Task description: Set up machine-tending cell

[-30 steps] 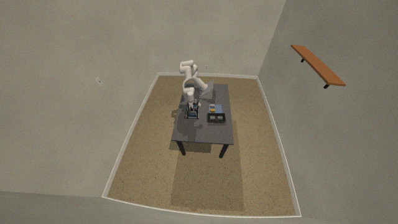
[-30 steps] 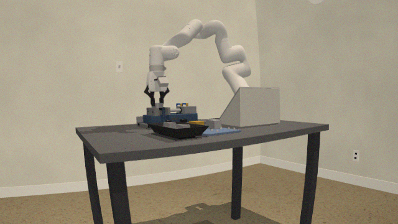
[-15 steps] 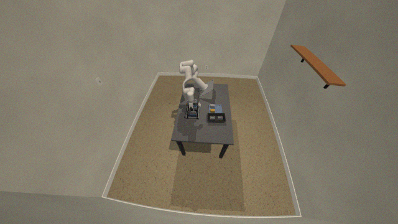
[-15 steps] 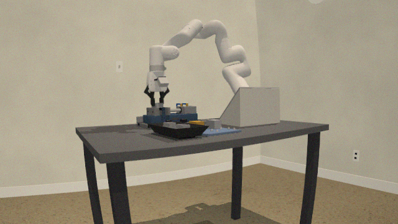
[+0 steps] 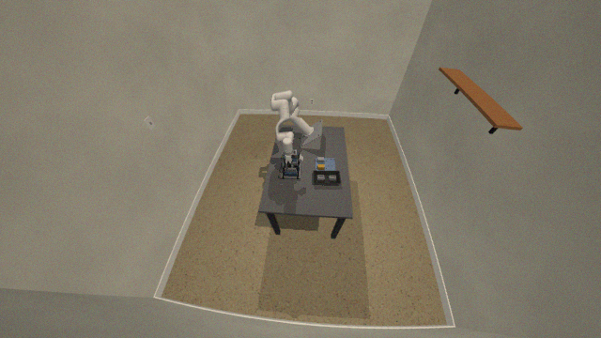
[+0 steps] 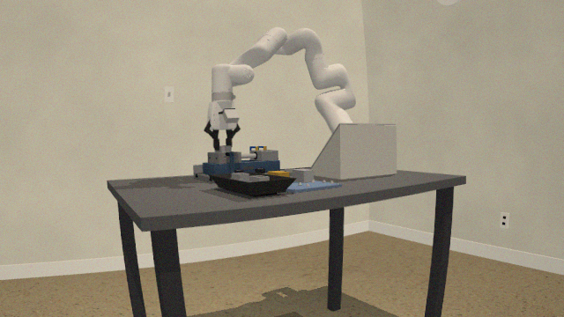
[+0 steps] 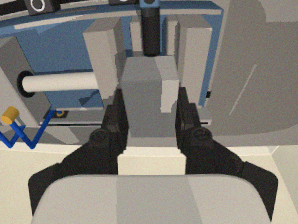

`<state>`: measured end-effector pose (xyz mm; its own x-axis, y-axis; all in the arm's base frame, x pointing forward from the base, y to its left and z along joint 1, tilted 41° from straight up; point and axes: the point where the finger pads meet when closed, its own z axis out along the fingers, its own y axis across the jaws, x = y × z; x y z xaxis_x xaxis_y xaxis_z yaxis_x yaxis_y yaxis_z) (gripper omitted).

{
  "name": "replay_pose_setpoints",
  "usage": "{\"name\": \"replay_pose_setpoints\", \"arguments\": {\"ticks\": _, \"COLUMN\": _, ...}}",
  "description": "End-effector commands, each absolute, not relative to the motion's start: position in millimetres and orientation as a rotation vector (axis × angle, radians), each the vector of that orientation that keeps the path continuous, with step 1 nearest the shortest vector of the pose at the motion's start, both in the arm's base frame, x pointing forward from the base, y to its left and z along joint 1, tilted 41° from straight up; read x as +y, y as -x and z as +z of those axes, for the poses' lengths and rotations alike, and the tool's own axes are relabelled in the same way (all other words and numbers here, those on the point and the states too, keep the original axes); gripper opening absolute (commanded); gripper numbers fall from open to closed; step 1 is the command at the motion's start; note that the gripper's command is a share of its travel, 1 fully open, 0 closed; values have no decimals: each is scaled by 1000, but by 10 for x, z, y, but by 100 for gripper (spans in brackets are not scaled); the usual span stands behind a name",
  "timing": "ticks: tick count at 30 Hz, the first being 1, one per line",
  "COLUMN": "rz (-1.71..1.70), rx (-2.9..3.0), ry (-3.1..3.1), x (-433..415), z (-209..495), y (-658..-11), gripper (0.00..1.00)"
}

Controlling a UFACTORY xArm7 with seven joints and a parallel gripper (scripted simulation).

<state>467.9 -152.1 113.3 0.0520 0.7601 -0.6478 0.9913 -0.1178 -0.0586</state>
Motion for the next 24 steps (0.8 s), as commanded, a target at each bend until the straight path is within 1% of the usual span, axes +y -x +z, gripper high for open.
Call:
{"name": "replay_pose_setpoints", "arguments": {"ticks": 1, "rz": -765, "rx": 1755, "ry": -1929, "x": -1506, "z": 1139, "y": -4697, "gripper": 0}}
{"name": "replay_pose_setpoints", "arguments": {"ticks": 24, "rz": -765, "rx": 1755, "ry": -1929, "x": -1479, "z": 1113, "y": -4714, "gripper": 0}}
